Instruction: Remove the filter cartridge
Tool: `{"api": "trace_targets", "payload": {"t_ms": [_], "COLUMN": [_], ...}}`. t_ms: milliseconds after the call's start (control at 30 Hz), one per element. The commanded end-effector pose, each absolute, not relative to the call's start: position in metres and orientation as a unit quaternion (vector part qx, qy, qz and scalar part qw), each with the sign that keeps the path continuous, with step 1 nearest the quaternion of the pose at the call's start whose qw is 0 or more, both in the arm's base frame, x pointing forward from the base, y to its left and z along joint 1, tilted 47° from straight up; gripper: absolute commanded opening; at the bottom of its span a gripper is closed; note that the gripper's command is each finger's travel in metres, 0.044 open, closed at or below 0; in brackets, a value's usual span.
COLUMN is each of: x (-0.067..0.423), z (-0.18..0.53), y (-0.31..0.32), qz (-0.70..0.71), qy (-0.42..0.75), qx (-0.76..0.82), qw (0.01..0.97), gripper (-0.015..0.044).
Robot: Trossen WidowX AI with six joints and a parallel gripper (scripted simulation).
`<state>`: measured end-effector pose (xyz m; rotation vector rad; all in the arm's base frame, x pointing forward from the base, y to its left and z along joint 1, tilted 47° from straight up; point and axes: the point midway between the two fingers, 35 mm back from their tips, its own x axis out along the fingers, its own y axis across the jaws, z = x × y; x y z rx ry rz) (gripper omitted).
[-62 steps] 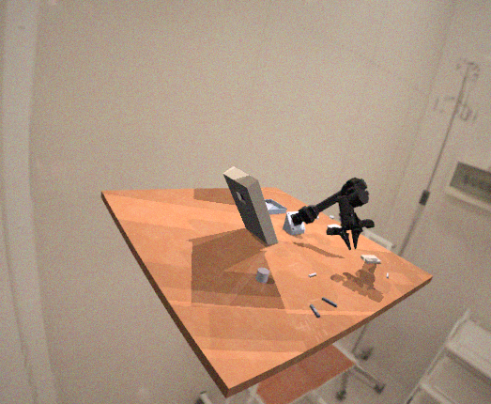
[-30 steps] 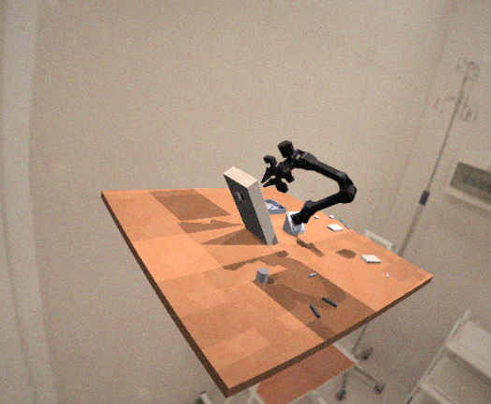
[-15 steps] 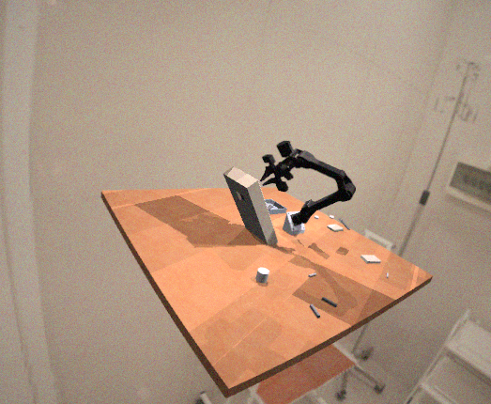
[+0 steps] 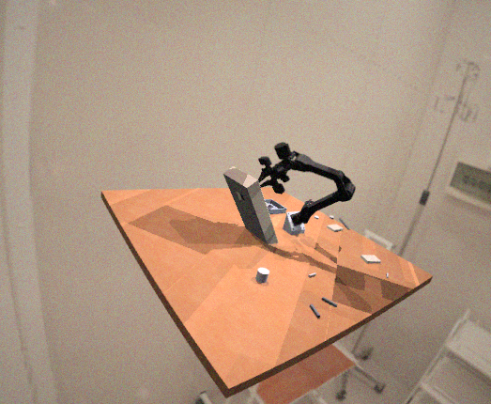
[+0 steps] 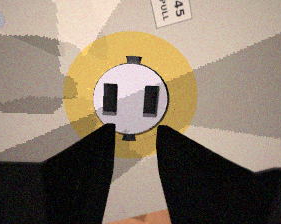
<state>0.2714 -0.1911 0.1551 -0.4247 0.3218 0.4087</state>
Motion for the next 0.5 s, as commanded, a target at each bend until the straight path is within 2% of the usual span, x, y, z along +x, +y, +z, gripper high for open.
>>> {"api": "trace_targets", "payload": {"t_ms": [0, 467], "x": [0.278, 0.298], "z": [0.151, 0.145], "y": [-0.188, -0.18], "qz": [0.201, 0.199], "qy": [0.16, 0.156], "qx": [-0.206, -0.205], "qw": [0.944, 0.945], "gripper": [0.0093, 0.0093]}}
